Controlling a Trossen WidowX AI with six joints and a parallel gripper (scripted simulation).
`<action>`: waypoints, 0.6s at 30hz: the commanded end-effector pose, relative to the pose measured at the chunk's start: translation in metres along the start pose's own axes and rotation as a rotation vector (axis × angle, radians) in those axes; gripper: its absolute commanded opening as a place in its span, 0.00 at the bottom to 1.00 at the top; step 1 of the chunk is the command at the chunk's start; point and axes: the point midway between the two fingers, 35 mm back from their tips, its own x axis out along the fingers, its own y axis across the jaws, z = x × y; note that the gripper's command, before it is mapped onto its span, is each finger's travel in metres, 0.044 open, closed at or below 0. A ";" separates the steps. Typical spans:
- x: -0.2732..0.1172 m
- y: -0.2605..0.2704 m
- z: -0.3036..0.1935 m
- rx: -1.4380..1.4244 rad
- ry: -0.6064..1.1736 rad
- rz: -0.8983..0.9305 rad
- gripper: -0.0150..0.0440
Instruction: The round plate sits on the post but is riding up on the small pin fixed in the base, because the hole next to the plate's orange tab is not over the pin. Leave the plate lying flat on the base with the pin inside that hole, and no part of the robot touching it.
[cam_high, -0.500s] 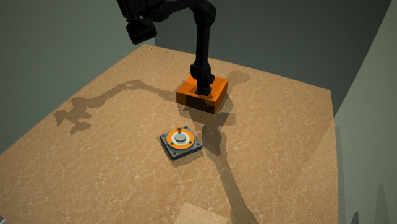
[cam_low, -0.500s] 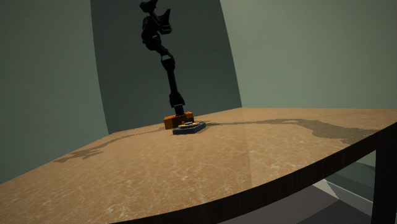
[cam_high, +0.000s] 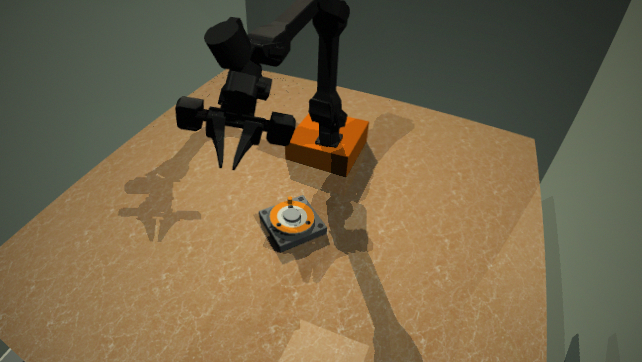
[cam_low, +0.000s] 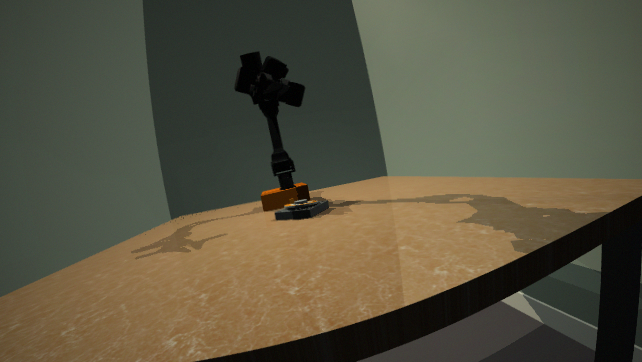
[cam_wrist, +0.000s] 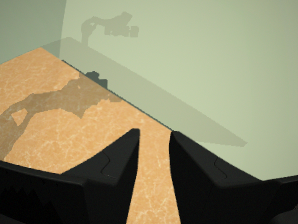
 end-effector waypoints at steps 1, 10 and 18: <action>0.005 0.042 -0.067 0.221 0.268 0.048 0.25; -0.050 0.115 -0.198 0.507 0.891 0.006 0.25; -0.106 0.150 -0.247 0.563 1.233 -0.068 0.25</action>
